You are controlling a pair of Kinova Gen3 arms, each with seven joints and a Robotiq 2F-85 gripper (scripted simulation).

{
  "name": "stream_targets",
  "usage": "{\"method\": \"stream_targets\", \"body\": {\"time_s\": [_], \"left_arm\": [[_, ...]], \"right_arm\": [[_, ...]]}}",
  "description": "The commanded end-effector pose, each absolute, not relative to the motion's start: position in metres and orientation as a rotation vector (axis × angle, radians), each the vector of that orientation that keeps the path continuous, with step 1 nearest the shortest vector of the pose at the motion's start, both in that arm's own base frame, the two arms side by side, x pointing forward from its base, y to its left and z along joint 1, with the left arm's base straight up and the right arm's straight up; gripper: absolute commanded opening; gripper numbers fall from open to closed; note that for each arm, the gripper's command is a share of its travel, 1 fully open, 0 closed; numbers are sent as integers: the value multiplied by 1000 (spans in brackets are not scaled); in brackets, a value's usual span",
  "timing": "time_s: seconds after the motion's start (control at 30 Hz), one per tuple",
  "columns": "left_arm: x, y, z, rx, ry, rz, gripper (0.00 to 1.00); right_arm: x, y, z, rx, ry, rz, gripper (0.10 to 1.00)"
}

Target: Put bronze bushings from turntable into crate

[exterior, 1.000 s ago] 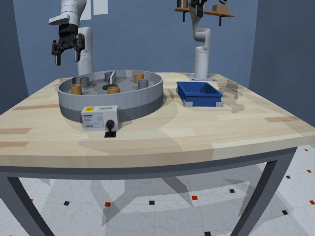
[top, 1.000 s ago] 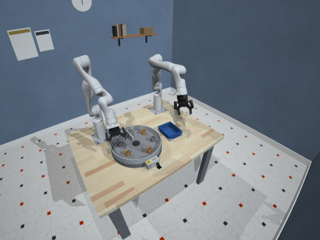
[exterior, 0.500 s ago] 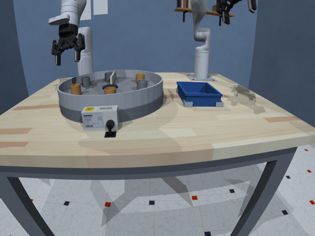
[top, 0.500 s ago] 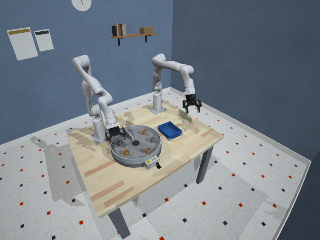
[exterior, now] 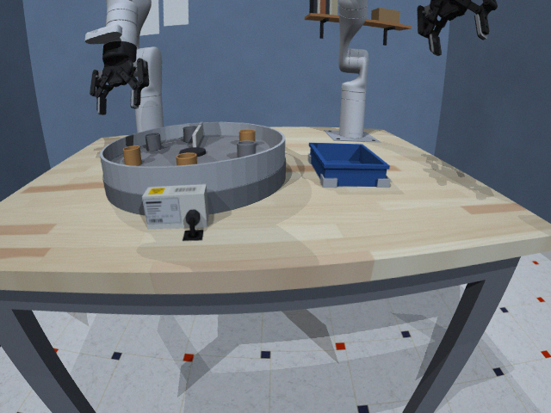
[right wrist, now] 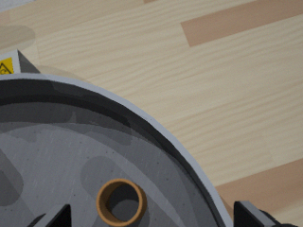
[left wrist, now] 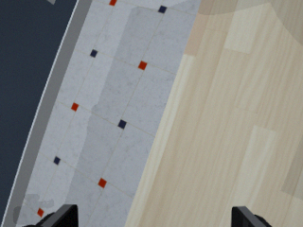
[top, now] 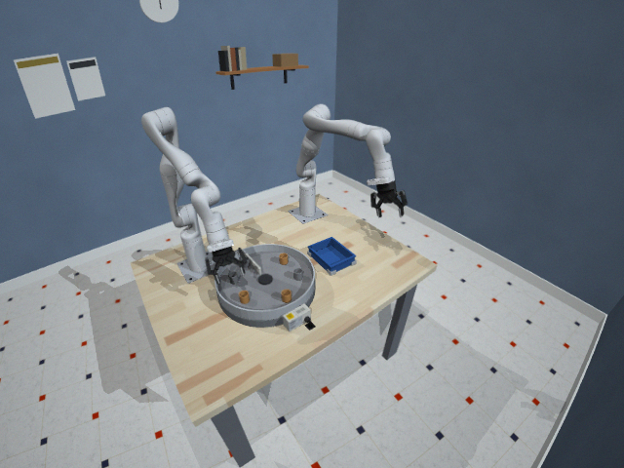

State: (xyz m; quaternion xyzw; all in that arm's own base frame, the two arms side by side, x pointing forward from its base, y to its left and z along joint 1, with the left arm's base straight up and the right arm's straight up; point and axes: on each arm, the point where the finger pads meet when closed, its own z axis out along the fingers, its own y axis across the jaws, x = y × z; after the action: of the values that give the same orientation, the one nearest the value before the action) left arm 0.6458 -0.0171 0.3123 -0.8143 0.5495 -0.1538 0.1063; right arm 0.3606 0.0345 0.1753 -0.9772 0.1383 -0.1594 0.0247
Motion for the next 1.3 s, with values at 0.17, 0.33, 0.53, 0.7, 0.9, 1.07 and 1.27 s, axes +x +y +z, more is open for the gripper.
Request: {"method": "stream_targets", "body": {"time_s": [0.17,0.33,0.53,0.7,0.9,1.07,1.27], "left_arm": [[638,31,307,-2387,1626,-411,1000],[633,54,304,-2383,1630,-389,1000],[623,89,299,-2377,1638,-356,1000],[614,117,295,-2372,1645,-329,1000],[603,144,291,-2368,1653,-302,1000],[590,171,287,-2365,1661,-276,1000],[574,202,282,-2361,1673,-245,1000]], "right_arm": [[361,35,176,-3022,428,-495,1000],[361,35,176,-3022,428,-495,1000],[361,35,176,-3022,428,-495,1000],[361,35,176,-3022,428,-495,1000],[361,35,176,-3022,428,-495,1000],[361,35,176,-3022,428,-495,1000],[361,35,176,-3022,428,-495,1000]]}}
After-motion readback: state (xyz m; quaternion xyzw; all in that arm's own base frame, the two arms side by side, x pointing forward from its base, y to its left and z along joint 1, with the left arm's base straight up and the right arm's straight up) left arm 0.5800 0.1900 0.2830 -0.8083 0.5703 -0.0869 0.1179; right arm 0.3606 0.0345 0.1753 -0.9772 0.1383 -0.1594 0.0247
